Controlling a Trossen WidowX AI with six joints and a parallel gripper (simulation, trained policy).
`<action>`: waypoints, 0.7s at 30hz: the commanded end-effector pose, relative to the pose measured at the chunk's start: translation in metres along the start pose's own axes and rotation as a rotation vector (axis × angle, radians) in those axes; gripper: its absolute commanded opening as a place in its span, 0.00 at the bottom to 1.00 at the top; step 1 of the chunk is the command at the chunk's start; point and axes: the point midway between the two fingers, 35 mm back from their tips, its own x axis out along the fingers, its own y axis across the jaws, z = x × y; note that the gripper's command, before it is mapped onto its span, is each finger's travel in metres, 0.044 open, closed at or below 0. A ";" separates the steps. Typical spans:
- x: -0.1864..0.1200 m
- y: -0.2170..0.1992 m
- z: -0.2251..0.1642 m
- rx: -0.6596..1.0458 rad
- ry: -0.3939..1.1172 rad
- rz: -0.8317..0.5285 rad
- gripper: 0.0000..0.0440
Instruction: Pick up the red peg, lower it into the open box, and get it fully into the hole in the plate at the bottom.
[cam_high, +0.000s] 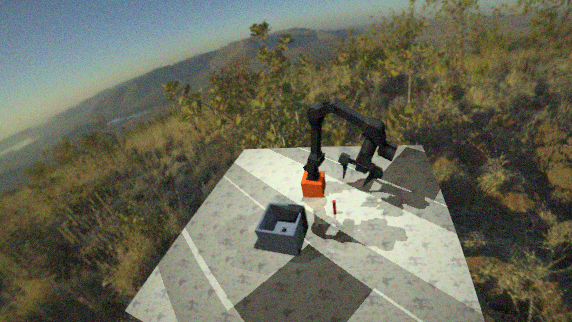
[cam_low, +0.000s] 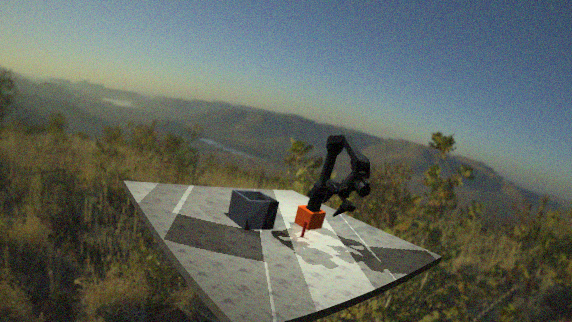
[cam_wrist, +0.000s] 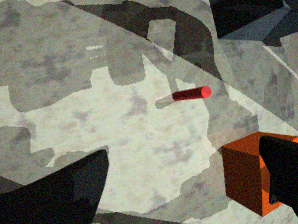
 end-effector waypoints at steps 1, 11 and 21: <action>0.003 -0.008 0.006 0.128 0.053 0.014 1.00; 0.010 -0.032 0.021 0.452 0.181 0.027 1.00; 0.026 -0.057 0.024 0.734 0.302 -0.002 1.00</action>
